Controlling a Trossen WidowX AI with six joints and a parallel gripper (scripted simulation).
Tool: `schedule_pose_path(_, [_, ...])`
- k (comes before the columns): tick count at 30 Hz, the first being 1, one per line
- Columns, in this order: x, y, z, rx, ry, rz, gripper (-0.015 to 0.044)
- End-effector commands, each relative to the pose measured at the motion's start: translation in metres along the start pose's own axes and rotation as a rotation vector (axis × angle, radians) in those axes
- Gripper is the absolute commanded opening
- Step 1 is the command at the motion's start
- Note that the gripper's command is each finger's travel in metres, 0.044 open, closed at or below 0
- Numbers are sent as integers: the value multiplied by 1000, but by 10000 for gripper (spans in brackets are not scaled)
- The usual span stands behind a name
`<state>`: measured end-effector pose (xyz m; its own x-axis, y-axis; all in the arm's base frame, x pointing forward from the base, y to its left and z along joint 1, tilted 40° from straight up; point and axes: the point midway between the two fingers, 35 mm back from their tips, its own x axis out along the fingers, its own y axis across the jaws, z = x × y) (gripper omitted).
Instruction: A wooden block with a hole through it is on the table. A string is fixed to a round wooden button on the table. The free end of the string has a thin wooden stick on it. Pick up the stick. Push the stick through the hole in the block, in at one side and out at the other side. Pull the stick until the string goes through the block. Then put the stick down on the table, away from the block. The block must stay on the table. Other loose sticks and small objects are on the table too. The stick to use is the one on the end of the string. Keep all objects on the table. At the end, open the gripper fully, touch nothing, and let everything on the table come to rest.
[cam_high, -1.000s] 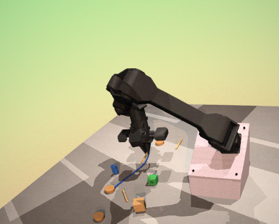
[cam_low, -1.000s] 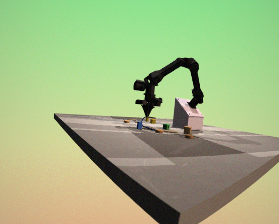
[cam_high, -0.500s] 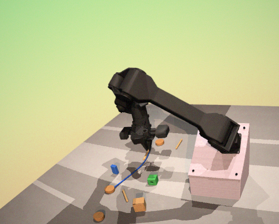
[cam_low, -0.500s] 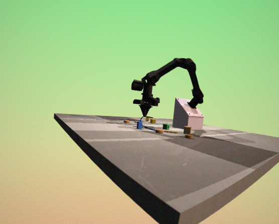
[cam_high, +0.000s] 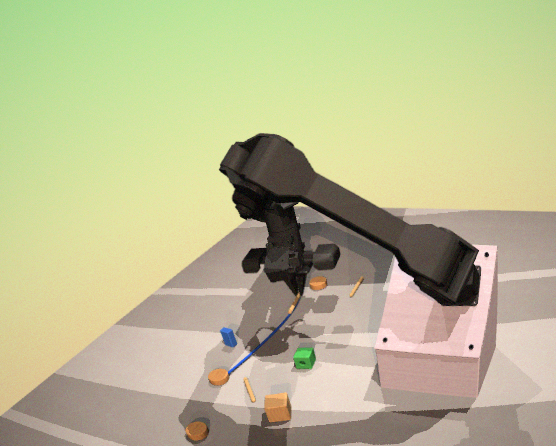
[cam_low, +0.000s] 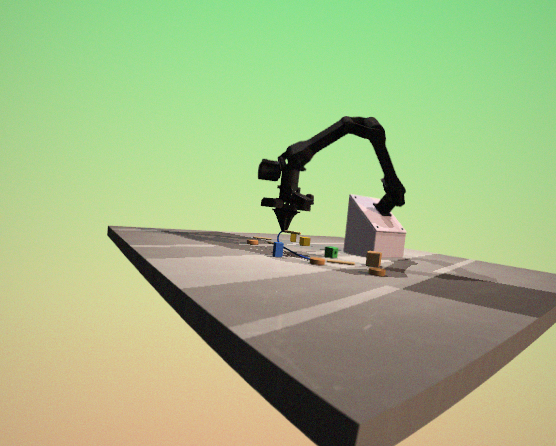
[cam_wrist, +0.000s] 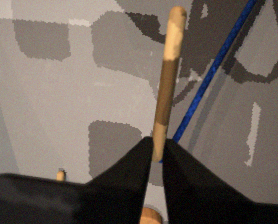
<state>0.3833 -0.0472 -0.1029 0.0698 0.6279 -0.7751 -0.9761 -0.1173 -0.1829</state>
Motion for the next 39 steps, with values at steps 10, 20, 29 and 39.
schedule_pose_path(10, [1,3,-13,-2,10,5,0])
schedule_pose_path(20, [9,9,-10,-2,9,6,0])
schedule_pose_path(29, [17,16,-6,-1,8,6,0])
schedule_pose_path(39, [26,25,-1,-1,6,6,0])
